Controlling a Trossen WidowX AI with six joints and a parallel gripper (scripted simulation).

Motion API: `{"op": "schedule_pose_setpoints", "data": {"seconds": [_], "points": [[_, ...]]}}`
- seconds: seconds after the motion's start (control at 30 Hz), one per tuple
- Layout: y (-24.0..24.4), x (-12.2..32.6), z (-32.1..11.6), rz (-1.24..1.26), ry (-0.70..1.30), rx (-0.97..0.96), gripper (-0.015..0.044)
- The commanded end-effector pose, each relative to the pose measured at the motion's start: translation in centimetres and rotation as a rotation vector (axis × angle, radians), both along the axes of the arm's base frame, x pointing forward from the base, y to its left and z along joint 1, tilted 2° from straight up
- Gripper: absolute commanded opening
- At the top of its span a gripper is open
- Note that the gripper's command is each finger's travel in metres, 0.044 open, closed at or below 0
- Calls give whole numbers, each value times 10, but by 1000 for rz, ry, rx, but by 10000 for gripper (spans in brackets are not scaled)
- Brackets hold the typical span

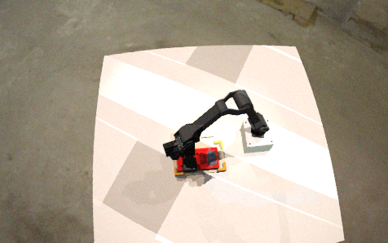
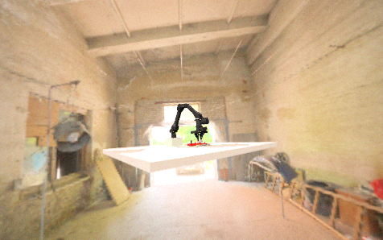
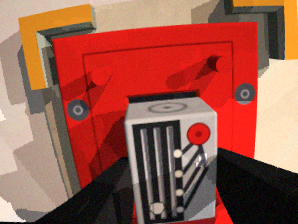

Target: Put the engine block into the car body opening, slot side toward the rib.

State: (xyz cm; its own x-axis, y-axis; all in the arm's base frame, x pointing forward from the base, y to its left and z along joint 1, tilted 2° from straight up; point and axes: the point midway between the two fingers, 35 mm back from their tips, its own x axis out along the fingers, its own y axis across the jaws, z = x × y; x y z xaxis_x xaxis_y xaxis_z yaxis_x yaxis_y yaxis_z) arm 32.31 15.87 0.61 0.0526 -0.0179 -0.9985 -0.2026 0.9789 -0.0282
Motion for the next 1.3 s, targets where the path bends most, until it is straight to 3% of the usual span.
{"op": "schedule_pose_setpoints", "data": {"seconds": [0.0, 1.27], "points": [[-1, 0, -1, -6, -2, -2, 159], [-1, 1, -6, 6, -2, -3, 159]]}}
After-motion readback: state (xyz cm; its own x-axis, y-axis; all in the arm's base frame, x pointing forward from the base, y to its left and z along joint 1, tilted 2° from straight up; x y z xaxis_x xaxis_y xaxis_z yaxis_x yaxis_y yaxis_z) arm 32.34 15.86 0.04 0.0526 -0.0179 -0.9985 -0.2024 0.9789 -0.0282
